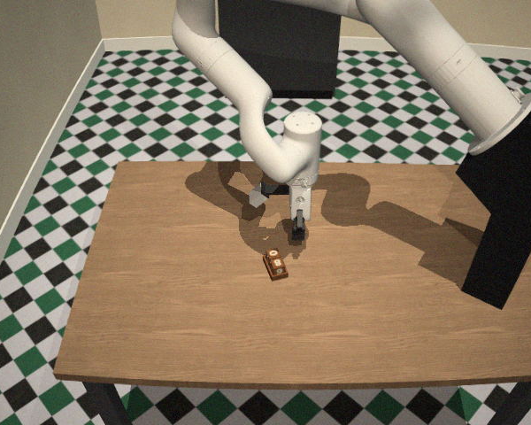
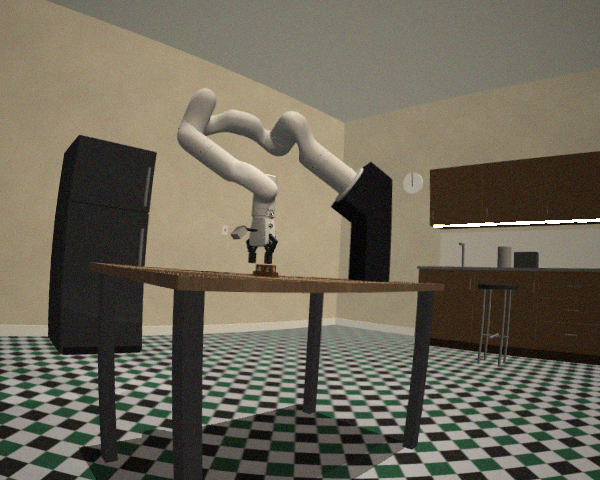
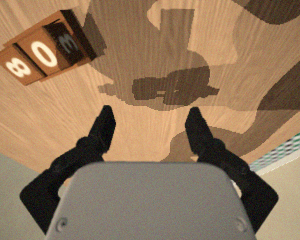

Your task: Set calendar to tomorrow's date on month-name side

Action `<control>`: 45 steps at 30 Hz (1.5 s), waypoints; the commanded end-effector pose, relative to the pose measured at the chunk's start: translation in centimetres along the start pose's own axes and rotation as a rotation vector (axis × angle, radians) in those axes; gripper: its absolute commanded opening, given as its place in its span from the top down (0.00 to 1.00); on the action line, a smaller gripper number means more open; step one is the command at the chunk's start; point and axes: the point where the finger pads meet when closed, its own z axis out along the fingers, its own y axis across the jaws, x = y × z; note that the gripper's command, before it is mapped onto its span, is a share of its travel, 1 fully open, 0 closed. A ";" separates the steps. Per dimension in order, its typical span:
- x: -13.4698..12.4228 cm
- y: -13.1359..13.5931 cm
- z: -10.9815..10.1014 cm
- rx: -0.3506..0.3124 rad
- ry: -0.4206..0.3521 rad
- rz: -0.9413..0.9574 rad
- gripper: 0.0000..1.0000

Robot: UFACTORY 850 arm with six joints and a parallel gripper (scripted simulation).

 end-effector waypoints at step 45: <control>0.0 0.0 2.5 0.000 0.000 0.000 0.00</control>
